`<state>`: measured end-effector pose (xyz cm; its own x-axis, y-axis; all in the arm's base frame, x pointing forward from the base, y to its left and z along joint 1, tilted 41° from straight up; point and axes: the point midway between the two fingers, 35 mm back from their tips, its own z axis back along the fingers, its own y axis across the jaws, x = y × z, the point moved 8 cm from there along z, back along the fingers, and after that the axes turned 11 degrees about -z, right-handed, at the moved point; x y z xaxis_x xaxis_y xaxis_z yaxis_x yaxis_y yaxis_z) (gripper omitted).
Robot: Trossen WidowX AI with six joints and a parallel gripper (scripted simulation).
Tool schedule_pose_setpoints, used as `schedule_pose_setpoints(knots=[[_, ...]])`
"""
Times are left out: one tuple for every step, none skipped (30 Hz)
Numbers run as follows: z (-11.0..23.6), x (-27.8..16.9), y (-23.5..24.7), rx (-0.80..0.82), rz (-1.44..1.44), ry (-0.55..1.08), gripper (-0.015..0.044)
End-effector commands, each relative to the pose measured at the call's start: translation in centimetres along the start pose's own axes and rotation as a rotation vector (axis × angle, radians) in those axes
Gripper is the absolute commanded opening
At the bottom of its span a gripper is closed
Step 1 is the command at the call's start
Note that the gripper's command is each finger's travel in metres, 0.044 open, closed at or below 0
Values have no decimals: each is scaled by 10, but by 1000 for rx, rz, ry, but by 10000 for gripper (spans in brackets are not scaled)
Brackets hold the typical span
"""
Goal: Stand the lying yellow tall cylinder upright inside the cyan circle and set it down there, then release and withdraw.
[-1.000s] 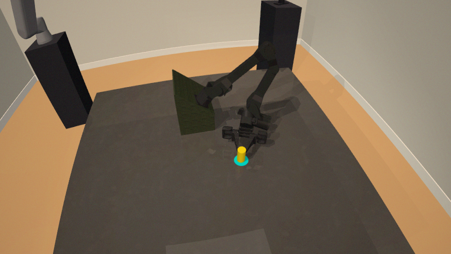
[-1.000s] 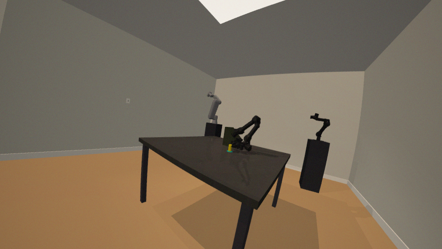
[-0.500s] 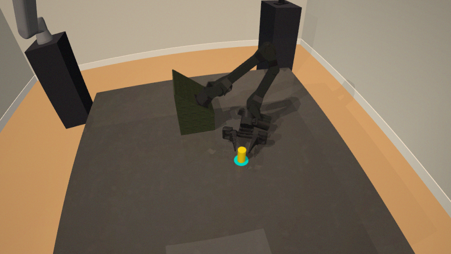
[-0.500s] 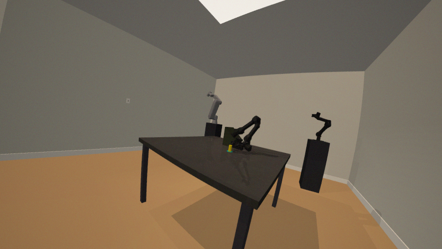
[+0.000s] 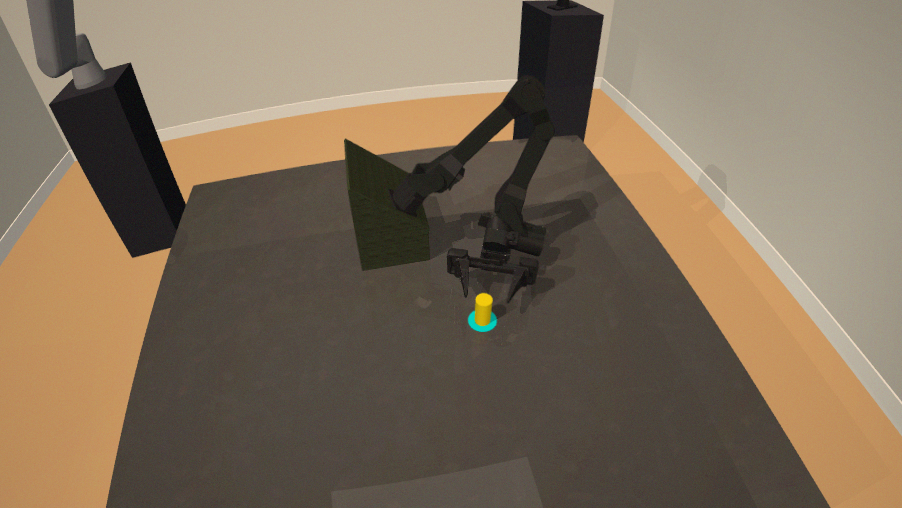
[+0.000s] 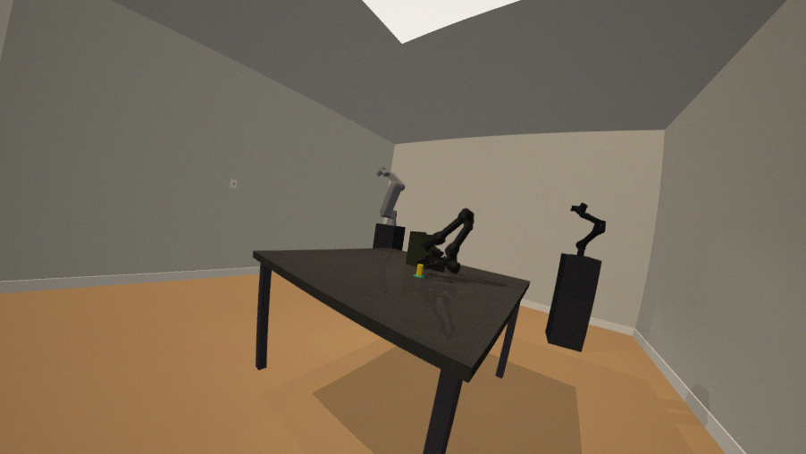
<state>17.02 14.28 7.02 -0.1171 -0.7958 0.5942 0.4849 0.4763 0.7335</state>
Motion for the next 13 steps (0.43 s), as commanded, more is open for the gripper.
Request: schedule_pose_setpoints(knots=[[2,13,3,-2,0,4,400],[2,17,4,-2,0,4,400],[2,21,5,-2,-1,4,400],[3,24,6,-2,-1,3,400],[3,28,7,-2,-1,3,400],[4,31,8,-2,-2,3,400],[4,35,8,-1,-2,2,400],[5,38,9,-1,-2,2,400],[5,42,9,-1,-2,1,400],[5,45,10,0,-2,1,400],[6,48,10,0,-3,0,400],[6,52,10,1,-3,0,400],[7,55,10,2,-3,-1,400]])
